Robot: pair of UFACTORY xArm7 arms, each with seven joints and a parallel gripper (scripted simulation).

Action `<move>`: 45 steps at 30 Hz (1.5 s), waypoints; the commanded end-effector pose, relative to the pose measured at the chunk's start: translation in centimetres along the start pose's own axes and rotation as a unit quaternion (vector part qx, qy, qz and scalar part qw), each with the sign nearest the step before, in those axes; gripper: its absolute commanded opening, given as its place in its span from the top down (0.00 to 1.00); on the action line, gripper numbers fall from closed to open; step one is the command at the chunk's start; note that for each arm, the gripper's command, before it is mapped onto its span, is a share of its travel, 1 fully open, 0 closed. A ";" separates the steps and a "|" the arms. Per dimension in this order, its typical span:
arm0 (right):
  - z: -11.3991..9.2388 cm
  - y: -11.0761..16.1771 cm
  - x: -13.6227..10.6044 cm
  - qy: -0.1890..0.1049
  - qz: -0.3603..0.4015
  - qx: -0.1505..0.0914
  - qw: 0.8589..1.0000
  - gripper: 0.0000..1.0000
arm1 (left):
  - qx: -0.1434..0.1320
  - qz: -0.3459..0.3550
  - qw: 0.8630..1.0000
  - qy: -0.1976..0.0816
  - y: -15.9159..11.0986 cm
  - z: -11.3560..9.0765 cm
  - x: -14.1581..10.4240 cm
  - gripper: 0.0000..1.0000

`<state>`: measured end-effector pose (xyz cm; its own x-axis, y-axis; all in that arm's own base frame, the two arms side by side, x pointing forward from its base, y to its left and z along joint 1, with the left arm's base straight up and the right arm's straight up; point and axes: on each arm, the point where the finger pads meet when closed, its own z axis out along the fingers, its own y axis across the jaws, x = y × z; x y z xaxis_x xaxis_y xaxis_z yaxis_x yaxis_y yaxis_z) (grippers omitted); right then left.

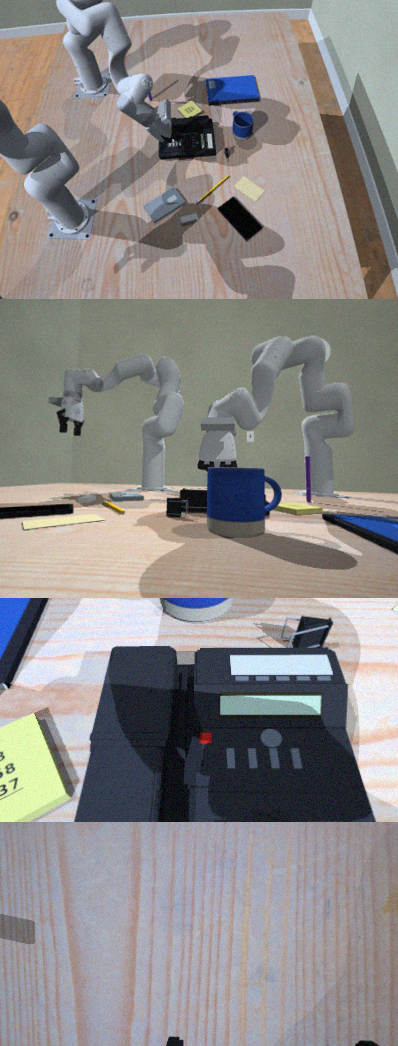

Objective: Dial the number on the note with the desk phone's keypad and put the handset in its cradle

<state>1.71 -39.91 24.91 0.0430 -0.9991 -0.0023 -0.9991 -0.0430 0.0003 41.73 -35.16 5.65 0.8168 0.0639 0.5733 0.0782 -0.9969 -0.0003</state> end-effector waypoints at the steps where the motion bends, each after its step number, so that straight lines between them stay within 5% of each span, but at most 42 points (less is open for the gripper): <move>1: -0.1 0.0 0.1 0.001 0.000 0.000 1.000 0.00 | -0.001 0.000 1.000 0.001 0.1 0.0 0.1 1.00; 45: -0.1 0.0 0.1 0.001 0.000 0.000 1.000 0.00 | -0.001 0.000 1.000 0.001 0.1 -0.7 0.5 1.00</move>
<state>1.71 -39.91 24.91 0.0430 -0.9991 -0.0023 -0.9991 -0.0430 0.0003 41.72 -35.16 6.41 0.8168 0.0639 0.5734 0.0781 -0.9969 -0.0001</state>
